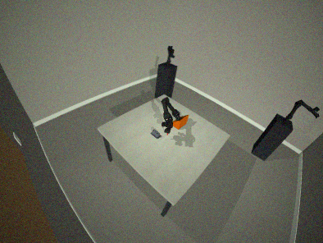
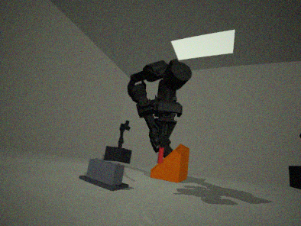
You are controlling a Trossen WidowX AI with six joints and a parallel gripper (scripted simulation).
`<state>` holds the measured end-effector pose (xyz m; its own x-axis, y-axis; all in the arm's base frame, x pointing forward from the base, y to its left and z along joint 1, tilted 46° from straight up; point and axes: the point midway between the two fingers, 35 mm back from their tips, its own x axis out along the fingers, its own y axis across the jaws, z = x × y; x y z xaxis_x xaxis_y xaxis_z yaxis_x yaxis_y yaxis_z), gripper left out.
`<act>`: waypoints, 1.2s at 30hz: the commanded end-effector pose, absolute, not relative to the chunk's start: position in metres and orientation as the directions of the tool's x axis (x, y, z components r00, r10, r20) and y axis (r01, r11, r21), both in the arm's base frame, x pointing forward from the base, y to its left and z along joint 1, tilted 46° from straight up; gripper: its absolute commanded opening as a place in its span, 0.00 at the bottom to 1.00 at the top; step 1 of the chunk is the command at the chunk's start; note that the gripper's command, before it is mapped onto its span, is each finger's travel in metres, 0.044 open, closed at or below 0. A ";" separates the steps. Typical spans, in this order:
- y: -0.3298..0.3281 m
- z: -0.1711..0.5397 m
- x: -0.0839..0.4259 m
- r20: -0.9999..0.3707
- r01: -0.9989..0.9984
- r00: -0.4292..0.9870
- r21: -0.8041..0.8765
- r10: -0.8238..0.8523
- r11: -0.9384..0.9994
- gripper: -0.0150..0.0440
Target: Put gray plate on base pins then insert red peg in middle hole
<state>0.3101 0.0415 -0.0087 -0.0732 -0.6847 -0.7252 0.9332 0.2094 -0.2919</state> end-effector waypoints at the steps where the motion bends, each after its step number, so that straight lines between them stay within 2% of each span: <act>1: 0.032 0.000 0.317 -0.723 0.933 -0.074 -0.293 -0.687 0.208 0.25; 36: -0.042 0.066 0.347 -0.711 0.937 -0.078 -0.292 -0.699 0.193 0.25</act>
